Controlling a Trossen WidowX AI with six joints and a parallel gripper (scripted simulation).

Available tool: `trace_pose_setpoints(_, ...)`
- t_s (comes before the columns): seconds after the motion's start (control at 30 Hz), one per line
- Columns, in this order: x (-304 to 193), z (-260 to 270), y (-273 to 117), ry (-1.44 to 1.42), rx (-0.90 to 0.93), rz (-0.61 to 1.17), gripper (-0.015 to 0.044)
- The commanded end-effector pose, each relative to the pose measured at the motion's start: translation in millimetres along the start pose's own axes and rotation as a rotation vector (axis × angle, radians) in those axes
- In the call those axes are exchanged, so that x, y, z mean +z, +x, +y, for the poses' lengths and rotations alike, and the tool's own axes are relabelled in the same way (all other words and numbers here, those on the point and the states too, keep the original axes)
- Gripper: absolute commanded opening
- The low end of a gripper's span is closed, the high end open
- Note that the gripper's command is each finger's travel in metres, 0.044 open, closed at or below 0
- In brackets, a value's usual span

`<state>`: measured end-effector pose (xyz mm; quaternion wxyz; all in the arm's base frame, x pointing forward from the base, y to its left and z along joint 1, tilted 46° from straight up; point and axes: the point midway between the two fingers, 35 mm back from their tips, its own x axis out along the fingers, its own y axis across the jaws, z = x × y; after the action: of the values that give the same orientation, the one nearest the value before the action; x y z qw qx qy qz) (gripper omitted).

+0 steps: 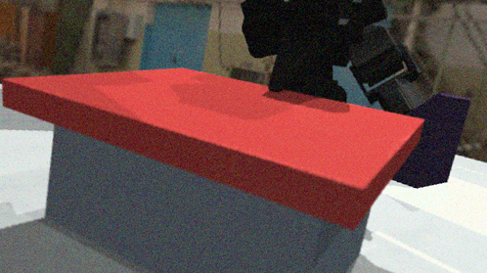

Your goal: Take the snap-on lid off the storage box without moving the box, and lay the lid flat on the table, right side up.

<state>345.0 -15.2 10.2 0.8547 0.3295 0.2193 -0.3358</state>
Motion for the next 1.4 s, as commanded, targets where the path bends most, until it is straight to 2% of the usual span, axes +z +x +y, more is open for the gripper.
trace_pose_setpoints(0.0,-1,0,1,-0.004,-0.002,0.002,0.0000)
trace_pose_setpoints(0.8,-1,1,3,-0.004,-0.002,0.002,0.0000)
trace_pose_setpoints(1.37,0,19,-11,-0.005,0.003,0.010,0.0000)
